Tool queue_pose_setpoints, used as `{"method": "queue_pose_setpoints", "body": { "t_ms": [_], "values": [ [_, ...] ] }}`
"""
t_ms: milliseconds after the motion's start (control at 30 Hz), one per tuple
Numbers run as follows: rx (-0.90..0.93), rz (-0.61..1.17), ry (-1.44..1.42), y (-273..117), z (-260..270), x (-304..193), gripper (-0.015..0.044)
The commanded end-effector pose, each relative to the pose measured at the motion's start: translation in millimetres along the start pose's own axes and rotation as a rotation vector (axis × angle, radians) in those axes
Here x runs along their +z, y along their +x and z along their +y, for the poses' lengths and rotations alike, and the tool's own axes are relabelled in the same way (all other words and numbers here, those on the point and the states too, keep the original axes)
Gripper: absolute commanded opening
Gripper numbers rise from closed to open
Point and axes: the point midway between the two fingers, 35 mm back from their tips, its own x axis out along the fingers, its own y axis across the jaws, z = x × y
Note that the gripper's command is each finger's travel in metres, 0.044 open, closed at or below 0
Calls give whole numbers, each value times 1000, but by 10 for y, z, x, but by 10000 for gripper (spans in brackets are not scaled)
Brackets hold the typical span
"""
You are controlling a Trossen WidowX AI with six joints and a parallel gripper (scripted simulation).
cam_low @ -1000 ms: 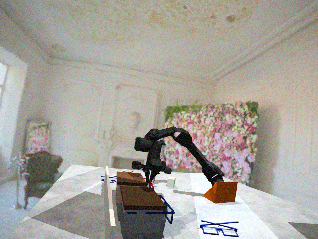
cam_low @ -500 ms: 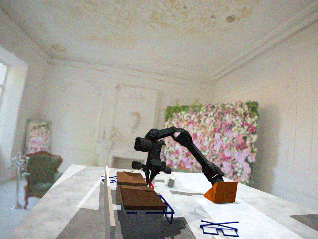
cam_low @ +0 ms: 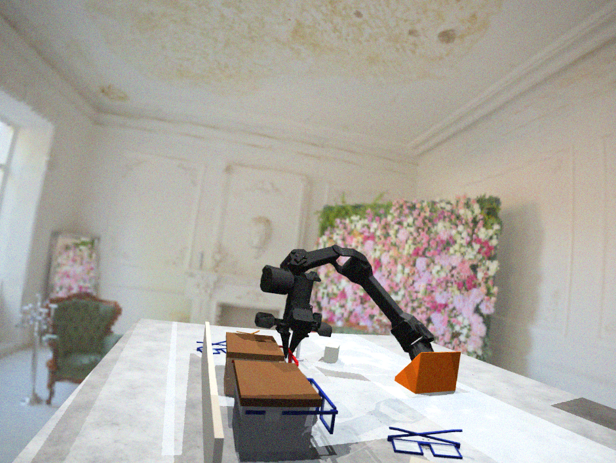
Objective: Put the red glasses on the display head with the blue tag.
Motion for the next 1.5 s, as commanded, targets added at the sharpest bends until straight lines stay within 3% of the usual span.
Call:
{"method": "queue_pose_setpoints", "body": {
  "t_ms": [0,1467],
  "values": [
    [-1,4,-2,6,-3,-6,0],
    [-1,4,-2,54,0,-5,0]
  ]
}}
